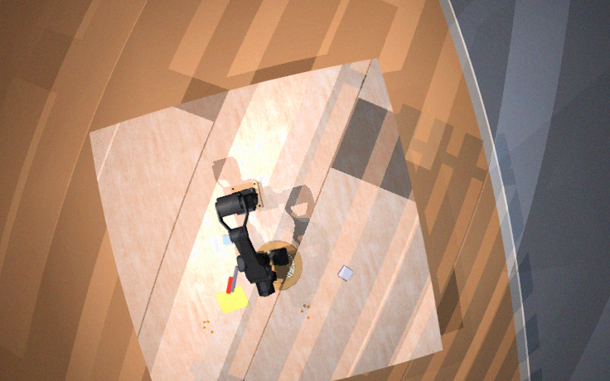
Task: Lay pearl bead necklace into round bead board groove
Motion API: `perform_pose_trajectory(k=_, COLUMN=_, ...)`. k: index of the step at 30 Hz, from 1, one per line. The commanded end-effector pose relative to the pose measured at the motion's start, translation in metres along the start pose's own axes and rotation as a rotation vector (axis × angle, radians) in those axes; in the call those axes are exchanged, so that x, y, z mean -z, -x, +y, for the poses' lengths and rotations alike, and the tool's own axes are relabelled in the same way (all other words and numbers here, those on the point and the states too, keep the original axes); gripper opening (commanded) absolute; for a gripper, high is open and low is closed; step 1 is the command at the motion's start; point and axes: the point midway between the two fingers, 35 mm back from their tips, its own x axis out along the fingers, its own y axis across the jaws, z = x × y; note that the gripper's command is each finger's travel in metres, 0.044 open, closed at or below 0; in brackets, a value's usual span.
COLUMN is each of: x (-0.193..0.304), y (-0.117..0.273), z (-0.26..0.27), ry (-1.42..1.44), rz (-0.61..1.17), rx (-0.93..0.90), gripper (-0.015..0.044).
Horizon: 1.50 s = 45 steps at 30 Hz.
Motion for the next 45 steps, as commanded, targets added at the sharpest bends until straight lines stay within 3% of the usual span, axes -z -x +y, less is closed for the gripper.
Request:
perform_pose_trajectory(k=1, x=-0.001, y=0.012, z=0.000, ry=-0.463, rz=-0.003, rx=0.002, gripper=0.0151)
perform_pose_trajectory(k=3, x=-0.001, y=0.016, z=0.001, ry=-0.654, rz=-0.003, rx=0.001, gripper=0.0120)
perform_pose_trajectory(k=8, x=-0.001, y=0.023, z=0.001, ry=-0.984, rz=-0.003, rx=0.001, gripper=0.0120)
perform_pose_trajectory(k=45, x=-0.002, y=-0.008, z=0.001, ry=-0.982, rz=-0.005, rx=-0.002, gripper=0.0120)
